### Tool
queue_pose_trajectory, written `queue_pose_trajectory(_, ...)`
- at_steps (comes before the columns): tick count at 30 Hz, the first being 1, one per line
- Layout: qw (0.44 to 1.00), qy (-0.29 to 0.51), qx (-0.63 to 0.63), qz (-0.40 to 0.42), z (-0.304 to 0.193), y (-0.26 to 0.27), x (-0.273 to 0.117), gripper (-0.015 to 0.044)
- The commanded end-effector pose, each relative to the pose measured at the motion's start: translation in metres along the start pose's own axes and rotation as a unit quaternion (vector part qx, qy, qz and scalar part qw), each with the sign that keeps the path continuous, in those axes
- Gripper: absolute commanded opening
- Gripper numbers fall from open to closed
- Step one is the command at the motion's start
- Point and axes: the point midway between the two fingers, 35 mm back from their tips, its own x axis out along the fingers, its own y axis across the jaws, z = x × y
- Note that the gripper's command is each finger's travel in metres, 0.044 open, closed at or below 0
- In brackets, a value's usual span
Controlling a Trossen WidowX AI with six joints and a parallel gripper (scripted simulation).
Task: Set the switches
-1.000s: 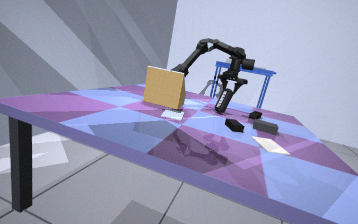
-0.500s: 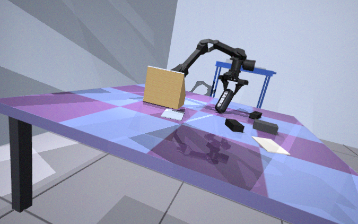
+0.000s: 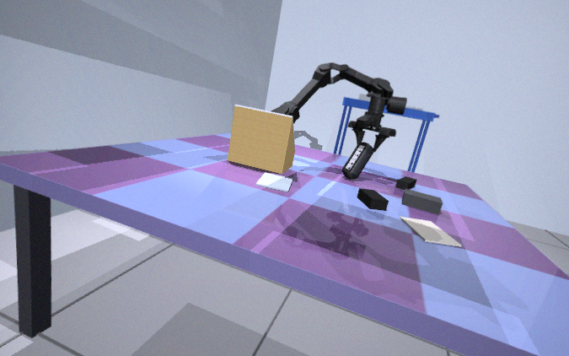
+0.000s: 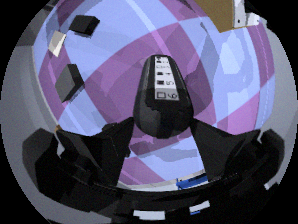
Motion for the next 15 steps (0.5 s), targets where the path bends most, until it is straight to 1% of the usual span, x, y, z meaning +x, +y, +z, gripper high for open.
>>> queue_pose_trajectory(1, 1.0, -0.001, 0.002, -0.005, -0.0033, -0.0009, 0.0049, 0.0338)
queue_pose_trajectory(15, 1.0, 0.0, 0.002, -0.005, -0.0129, -0.001, 0.0108, 0.0338)
